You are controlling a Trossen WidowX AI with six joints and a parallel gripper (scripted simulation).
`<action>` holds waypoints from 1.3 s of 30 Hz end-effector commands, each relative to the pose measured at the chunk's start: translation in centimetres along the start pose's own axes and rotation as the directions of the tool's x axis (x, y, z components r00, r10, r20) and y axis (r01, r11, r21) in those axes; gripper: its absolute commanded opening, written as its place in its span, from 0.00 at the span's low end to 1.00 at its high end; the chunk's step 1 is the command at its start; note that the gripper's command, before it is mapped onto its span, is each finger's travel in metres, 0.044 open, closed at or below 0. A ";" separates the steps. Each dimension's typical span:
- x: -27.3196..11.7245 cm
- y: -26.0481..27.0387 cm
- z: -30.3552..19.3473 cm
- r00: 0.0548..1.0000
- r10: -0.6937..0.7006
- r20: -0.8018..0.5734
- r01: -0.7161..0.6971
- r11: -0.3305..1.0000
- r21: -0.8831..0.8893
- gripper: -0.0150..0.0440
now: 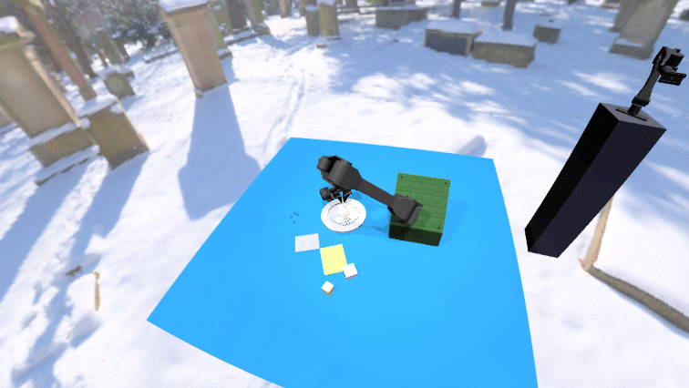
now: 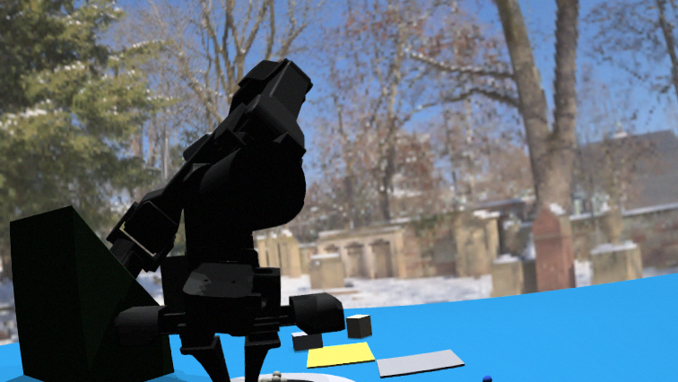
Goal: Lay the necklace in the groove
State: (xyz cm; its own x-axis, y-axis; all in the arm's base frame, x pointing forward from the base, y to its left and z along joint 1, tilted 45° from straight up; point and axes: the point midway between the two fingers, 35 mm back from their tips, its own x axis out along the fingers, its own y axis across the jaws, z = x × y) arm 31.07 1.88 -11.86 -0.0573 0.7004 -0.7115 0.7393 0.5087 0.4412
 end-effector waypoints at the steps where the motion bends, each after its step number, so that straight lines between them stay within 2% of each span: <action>1: 0.5 0.1 0.1 1.000 0.004 0.000 -0.004 1.000 0.001 0.25; 2: 0.5 0.1 0.1 1.000 0.004 0.000 -0.004 1.000 0.001 0.25; 19: 0.1 0.0 0.0 1.000 -0.001 -0.001 0.001 1.000 0.002 1.00; 39: -0.3 0.0 0.0 1.000 0.003 0.000 -0.003 1.000 0.001 1.00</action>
State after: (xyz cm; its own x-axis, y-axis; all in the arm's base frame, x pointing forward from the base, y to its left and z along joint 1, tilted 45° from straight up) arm 31.07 1.69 -11.74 -0.0548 0.7013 -0.7108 0.7427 0.5044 0.4404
